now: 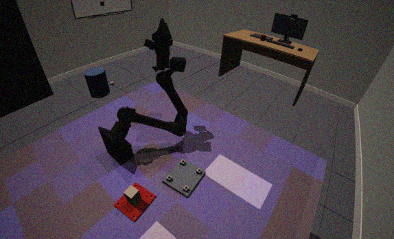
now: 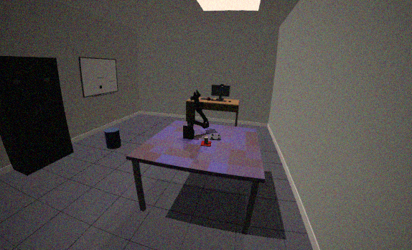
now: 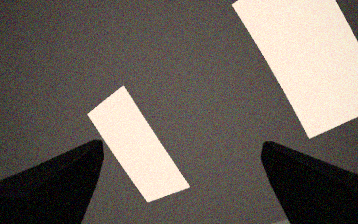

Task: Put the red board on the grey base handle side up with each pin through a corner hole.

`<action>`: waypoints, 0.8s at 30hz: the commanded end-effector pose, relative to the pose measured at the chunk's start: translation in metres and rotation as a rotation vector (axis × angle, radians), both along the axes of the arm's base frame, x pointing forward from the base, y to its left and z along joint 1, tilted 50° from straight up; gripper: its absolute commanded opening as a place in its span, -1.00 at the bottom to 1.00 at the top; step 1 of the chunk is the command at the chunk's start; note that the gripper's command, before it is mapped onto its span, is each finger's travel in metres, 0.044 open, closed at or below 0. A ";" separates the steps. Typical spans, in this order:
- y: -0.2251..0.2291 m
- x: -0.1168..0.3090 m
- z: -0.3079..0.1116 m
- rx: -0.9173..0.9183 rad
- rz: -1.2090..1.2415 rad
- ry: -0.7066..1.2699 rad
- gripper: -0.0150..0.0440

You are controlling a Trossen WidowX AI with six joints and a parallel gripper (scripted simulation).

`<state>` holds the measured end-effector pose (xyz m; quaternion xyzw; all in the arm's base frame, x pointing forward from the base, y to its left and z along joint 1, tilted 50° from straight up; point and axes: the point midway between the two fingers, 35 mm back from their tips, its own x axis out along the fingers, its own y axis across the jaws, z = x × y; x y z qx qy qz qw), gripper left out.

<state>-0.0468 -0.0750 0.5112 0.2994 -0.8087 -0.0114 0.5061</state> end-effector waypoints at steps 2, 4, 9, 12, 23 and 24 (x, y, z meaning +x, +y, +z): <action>-0.005 -0.003 -0.001 0.020 -0.005 -0.003 1.00; -0.019 -0.012 -0.005 0.083 -0.019 -0.009 1.00; -0.090 -0.041 -0.035 0.388 -0.053 0.014 1.00; -0.127 -0.040 -0.057 0.539 -0.029 0.077 1.00; -0.218 -0.013 -0.126 0.941 0.020 0.389 1.00; -0.223 -0.010 -0.132 0.970 0.025 0.421 1.00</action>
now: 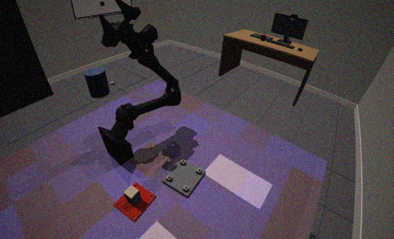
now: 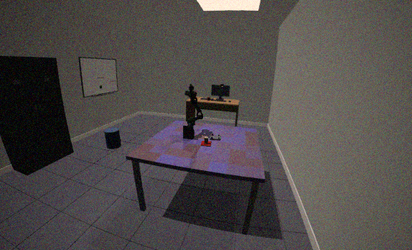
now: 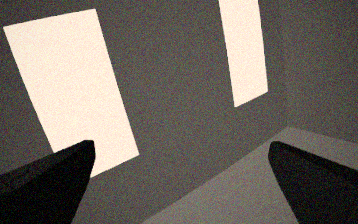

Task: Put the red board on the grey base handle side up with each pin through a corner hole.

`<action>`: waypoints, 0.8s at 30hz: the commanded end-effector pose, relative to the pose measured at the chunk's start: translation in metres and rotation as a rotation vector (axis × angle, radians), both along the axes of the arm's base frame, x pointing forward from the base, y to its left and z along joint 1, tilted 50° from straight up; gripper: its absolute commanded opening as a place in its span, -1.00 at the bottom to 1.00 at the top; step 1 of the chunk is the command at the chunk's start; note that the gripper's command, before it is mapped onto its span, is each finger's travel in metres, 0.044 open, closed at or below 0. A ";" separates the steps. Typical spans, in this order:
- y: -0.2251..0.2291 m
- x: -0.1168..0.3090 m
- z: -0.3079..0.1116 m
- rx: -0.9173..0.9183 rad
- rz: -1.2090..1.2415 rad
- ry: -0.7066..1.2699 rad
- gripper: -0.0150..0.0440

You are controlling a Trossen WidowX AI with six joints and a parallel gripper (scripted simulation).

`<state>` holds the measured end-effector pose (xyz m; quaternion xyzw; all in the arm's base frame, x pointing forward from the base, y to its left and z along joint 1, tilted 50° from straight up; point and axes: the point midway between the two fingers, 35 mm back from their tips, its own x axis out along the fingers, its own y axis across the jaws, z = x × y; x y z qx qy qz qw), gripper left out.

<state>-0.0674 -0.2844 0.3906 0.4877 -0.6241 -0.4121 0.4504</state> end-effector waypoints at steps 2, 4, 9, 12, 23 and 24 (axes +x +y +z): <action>-0.025 0.017 -0.025 0.124 0.065 0.118 1.00; -0.035 0.023 -0.038 0.183 0.097 0.176 1.00; -0.062 0.054 -0.086 0.368 0.248 0.391 1.00; -0.076 0.084 -0.127 0.488 0.405 0.574 1.00; -0.054 0.198 -0.268 0.630 1.173 1.273 1.00; -0.047 0.208 -0.280 0.615 1.255 1.331 1.00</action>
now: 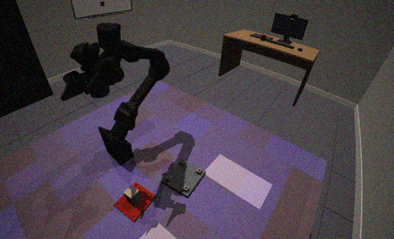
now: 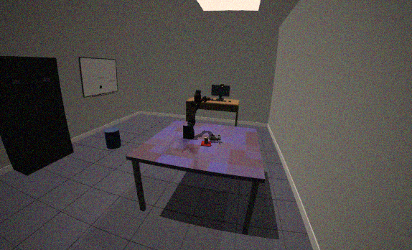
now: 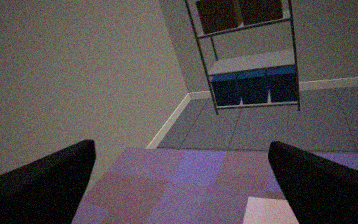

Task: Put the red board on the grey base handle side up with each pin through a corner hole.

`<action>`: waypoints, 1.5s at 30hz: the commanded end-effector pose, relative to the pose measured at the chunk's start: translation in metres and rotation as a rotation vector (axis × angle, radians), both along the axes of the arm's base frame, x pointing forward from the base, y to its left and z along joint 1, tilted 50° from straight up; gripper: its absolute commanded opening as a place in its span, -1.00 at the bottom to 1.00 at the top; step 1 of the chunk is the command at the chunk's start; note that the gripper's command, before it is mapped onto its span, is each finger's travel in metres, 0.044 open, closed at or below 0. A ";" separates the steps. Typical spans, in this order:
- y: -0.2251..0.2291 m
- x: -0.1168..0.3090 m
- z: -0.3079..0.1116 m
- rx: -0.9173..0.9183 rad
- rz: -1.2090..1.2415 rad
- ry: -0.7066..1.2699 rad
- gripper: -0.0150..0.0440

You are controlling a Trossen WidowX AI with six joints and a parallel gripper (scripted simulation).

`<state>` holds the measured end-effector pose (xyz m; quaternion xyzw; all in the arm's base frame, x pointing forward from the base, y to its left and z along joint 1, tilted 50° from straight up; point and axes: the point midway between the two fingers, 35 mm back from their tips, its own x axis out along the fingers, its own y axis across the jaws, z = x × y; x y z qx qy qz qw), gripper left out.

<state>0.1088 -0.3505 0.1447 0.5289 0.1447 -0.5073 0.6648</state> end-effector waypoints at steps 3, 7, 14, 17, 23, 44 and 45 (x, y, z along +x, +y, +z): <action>0.044 0.056 -0.068 0.130 0.557 0.191 1.00; 0.086 0.082 -0.110 0.221 0.957 0.241 1.00; 0.163 0.105 -0.158 0.339 1.574 0.168 1.00; 0.196 0.109 -0.172 0.383 1.820 0.073 1.00; 0.215 0.111 -0.181 0.407 1.958 -0.003 1.00; 0.252 0.121 -0.220 0.407 1.959 -0.004 1.00; 0.253 0.121 -0.221 0.407 1.959 -0.004 1.00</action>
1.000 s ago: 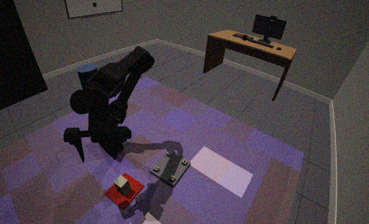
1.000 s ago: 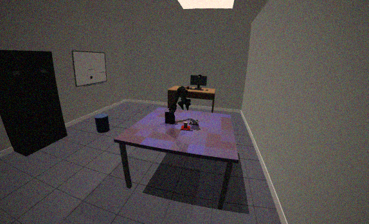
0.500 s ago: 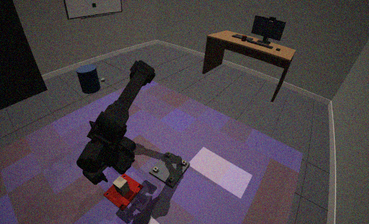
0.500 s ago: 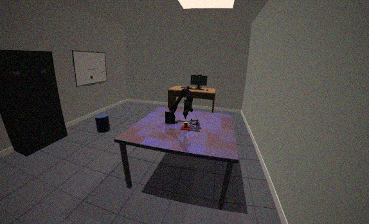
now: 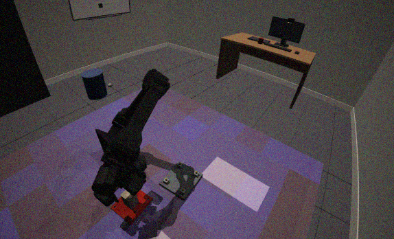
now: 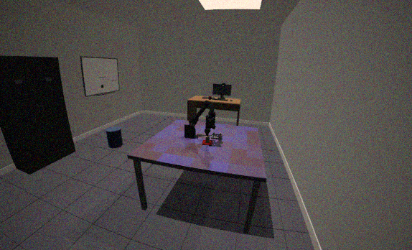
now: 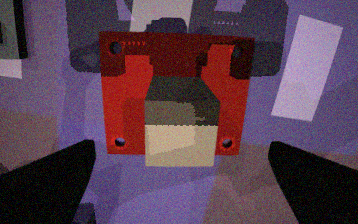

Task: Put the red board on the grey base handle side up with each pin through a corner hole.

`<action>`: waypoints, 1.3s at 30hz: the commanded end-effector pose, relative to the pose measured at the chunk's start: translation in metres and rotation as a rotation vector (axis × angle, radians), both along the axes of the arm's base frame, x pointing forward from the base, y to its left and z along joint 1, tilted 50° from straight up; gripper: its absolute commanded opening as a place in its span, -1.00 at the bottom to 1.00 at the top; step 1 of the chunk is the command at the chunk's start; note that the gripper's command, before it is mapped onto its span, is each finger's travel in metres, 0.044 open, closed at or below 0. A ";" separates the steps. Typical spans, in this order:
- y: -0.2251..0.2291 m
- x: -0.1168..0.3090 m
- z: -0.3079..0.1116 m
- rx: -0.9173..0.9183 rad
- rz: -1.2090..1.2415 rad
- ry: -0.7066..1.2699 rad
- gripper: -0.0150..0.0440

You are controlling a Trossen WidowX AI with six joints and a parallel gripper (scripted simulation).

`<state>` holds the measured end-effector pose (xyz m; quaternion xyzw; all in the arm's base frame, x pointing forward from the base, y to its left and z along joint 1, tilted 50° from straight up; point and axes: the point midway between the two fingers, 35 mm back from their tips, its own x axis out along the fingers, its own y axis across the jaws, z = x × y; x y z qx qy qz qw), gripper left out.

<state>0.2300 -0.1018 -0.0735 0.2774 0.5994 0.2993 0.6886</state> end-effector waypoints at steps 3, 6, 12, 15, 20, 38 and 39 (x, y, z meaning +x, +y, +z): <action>0.008 0.001 -0.006 0.006 -0.001 0.006 1.00; 0.012 0.001 -0.009 0.005 -0.001 0.007 1.00; 0.019 0.003 -0.016 0.005 -0.001 0.006 1.00; 0.022 0.004 -0.019 0.005 -0.002 0.006 1.00; 0.028 0.005 -0.024 0.006 -0.002 0.005 1.00; 0.050 0.006 -0.041 0.010 -0.003 0.003 1.00; 0.050 0.006 -0.041 0.010 -0.003 0.003 1.00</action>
